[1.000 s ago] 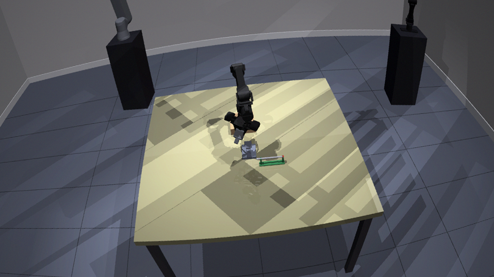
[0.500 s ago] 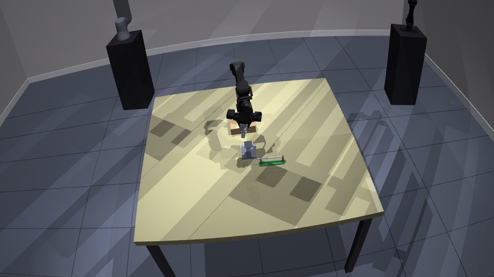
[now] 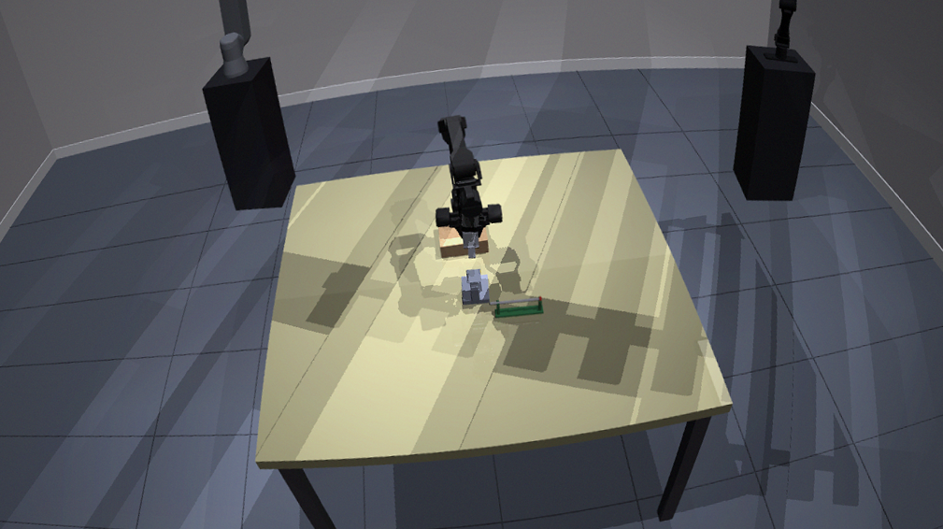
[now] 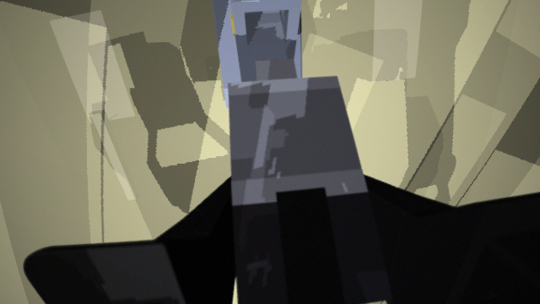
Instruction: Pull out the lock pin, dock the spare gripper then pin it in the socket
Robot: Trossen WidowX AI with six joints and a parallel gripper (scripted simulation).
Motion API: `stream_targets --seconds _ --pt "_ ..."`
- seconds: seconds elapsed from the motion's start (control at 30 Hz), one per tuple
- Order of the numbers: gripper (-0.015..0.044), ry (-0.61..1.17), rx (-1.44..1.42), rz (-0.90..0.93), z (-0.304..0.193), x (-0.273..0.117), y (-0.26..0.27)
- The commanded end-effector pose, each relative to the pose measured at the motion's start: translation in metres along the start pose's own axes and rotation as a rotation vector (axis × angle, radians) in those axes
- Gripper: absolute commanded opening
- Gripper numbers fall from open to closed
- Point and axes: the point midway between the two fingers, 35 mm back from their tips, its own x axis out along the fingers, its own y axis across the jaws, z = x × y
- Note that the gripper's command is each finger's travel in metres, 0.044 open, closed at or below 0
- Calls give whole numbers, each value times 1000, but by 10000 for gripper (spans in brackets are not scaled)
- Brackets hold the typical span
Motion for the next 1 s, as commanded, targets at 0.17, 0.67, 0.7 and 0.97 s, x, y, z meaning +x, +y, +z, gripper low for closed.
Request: stream_targets --seconds 0.17,0.67,0.7,0.97 --pt "0 -10 -10 9 9 7 0" --pt "0 -13 -9 9 23 22 0" --pt "0 -13 -8 9 24 23 0" --pt "0 -14 -8 9 32 31 0"
